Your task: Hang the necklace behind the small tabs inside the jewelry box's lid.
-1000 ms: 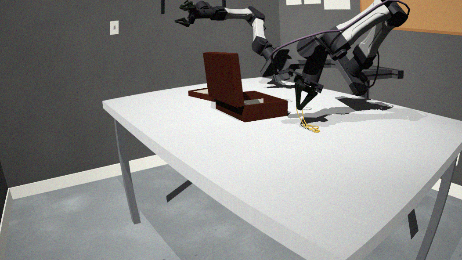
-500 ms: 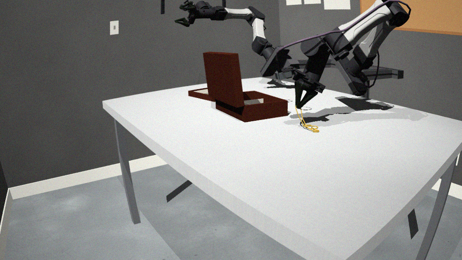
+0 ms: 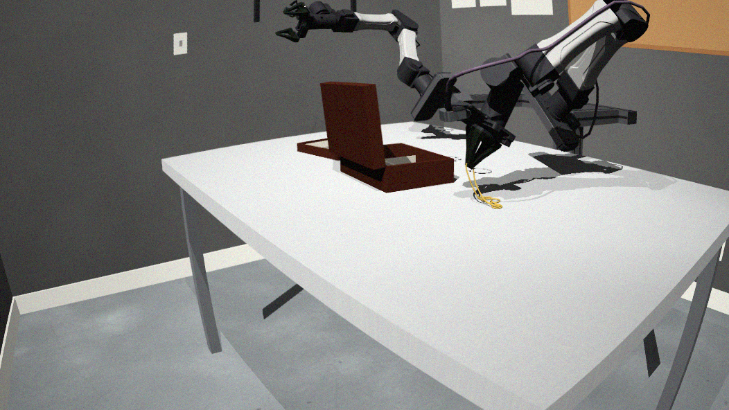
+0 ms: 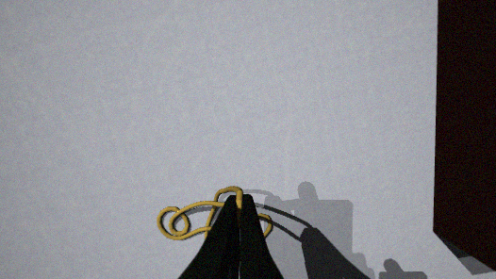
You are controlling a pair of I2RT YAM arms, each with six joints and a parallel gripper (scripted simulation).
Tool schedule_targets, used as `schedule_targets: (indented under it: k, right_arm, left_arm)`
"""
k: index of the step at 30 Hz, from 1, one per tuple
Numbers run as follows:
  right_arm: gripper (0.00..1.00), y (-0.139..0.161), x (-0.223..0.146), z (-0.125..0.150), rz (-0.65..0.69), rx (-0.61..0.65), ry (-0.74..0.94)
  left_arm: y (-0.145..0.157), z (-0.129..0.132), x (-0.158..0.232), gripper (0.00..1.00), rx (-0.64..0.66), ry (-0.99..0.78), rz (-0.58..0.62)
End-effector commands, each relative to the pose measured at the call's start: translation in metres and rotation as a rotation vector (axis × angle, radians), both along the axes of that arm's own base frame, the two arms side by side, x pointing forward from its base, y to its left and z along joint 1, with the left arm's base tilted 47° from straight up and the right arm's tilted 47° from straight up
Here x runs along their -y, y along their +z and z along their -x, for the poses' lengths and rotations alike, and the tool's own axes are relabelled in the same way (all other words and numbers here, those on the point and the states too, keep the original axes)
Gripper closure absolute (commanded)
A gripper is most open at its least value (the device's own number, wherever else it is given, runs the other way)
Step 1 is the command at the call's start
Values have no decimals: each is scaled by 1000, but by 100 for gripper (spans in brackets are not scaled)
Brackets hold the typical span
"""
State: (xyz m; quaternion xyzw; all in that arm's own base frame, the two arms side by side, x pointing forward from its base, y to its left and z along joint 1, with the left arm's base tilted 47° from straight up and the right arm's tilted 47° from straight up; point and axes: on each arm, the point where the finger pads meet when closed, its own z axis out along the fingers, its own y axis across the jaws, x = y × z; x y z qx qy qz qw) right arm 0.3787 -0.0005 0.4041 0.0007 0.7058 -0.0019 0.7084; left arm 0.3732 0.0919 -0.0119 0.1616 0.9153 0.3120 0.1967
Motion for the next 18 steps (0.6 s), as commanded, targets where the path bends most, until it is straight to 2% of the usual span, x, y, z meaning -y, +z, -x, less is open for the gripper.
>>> schedule_targets:
  k: [1,18]
  right_arm:
    - [0,12,-1,2,1,30,5]
    - [0,12,-1,2,1,30,5]
  left_arm:
    - [11,-9,-1,97,113,46,57]
    - [18,-10,5,97,271,133,179]
